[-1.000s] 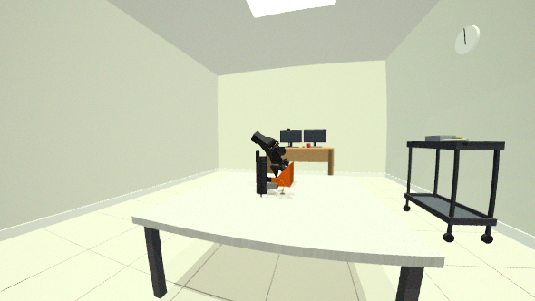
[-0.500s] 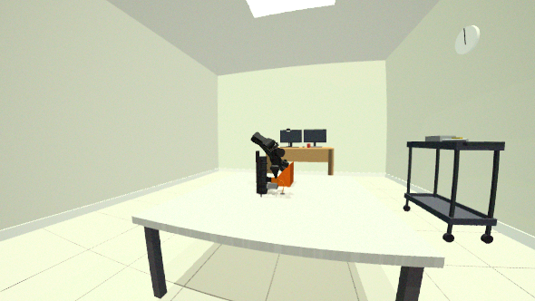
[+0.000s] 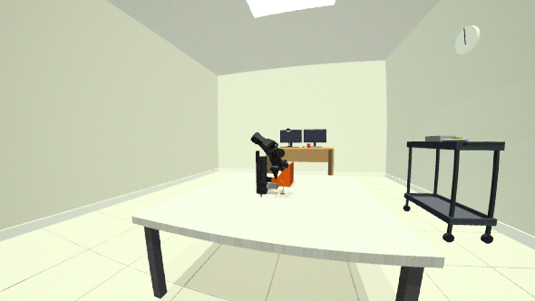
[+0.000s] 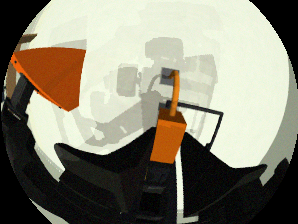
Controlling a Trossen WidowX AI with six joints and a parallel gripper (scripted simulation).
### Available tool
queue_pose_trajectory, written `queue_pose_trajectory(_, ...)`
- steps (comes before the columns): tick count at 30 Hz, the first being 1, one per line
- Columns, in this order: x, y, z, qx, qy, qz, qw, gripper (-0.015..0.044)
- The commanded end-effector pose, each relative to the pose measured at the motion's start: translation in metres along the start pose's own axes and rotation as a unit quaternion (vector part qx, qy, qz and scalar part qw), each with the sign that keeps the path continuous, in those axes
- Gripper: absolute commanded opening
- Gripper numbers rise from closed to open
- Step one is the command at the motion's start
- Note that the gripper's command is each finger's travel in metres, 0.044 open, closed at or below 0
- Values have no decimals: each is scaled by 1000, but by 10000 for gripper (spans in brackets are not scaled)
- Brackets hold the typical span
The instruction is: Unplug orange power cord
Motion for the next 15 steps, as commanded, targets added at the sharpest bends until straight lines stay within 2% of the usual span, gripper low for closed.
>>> queue_pose_trajectory(1,0,0,0,1,-1,1,1000,35)
queue_pose_trajectory(4,0,0,0,1,-1,1,1000,0)
queue_pose_trajectory(15,15,-1,1,1,-1,0,1000,0)
Point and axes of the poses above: the point midway between the two fingers, 35 mm back from their tips, its own y axis out along the fingers, its own z axis across the jaws, x = y × z, the point moved 4 cm from there along -y, back along the fingers, and after that the axes turned 11 degrees about y, right-handed, at the moved point
